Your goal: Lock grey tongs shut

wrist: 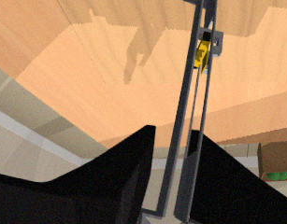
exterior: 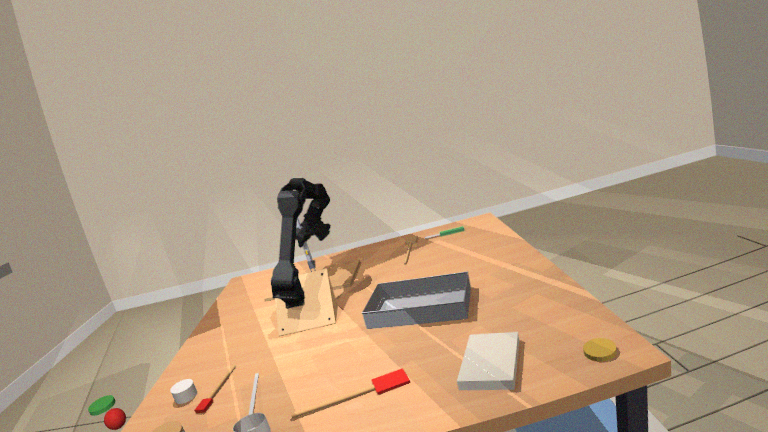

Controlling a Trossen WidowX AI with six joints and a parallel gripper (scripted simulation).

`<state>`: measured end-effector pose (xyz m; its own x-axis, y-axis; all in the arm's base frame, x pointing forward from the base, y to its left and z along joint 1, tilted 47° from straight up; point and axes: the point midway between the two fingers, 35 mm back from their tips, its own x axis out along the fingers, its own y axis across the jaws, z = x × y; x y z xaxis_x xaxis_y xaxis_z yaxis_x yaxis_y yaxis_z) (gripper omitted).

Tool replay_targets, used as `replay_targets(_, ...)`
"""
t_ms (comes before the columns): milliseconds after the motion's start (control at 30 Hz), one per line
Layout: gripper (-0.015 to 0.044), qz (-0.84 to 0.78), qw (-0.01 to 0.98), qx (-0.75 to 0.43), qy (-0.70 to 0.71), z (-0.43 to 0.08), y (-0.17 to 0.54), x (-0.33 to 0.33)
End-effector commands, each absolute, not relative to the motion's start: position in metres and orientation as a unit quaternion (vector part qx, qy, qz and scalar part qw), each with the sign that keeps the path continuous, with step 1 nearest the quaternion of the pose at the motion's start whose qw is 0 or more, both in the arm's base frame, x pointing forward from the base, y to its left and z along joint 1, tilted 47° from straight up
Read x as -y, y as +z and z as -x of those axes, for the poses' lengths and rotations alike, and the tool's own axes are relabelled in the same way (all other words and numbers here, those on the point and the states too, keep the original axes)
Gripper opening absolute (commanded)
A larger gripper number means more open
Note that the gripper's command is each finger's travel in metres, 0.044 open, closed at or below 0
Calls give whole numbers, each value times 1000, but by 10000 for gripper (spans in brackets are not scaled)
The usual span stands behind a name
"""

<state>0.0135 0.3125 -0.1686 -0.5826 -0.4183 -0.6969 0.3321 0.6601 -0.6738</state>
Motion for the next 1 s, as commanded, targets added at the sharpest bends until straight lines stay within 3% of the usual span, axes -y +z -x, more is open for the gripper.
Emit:
replay_targets(0,-150,56,510,-752,-414,-9,-171,-314)
replay_targets(433,-150,135,690,-597,-386,-1,-165,-319)
replay_targets(967,-150,138,699,-588,-383,-1,-168,-316)
